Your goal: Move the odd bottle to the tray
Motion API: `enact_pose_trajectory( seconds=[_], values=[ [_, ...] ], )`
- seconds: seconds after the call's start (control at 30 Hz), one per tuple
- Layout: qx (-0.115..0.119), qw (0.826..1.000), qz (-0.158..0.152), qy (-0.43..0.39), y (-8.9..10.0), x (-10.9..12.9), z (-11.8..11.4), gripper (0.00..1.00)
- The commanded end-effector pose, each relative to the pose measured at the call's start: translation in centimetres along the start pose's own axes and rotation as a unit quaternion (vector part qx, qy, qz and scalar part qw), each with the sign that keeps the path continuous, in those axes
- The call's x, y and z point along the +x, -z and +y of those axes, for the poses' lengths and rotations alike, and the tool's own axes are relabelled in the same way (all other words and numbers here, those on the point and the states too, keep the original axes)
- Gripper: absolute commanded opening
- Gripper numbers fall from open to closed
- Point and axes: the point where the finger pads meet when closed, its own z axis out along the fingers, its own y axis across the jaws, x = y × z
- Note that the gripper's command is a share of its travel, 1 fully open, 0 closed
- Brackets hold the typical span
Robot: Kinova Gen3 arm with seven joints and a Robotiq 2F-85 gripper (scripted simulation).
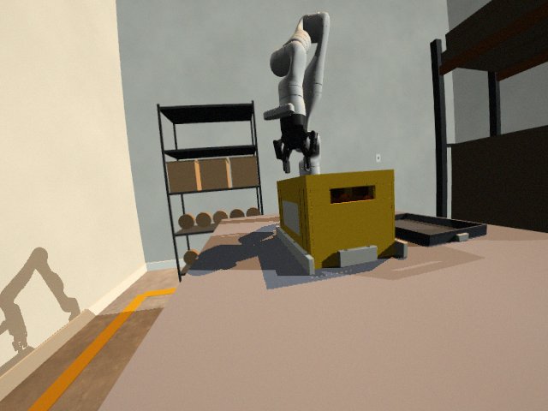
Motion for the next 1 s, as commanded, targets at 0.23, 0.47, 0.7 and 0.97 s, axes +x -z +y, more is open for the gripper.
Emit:
enact_pose_trajectory(
  seconds=[0.23, 0.47, 0.7, 0.97],
  values=[
    [-0.003, 1.0, -0.002, -0.003, -0.9, -0.03, 0.3, 0.64],
    [-0.003, 1.0, -0.002, -0.003, -1.07, -0.03, 0.3, 0.64],
    [-0.003, 1.0, -0.002, -0.003, -1.1, -0.03, 0.3, 0.64],
    [-0.003, 1.0, -0.002, -0.003, -1.1, -0.03, 0.3, 0.64]
  ],
)
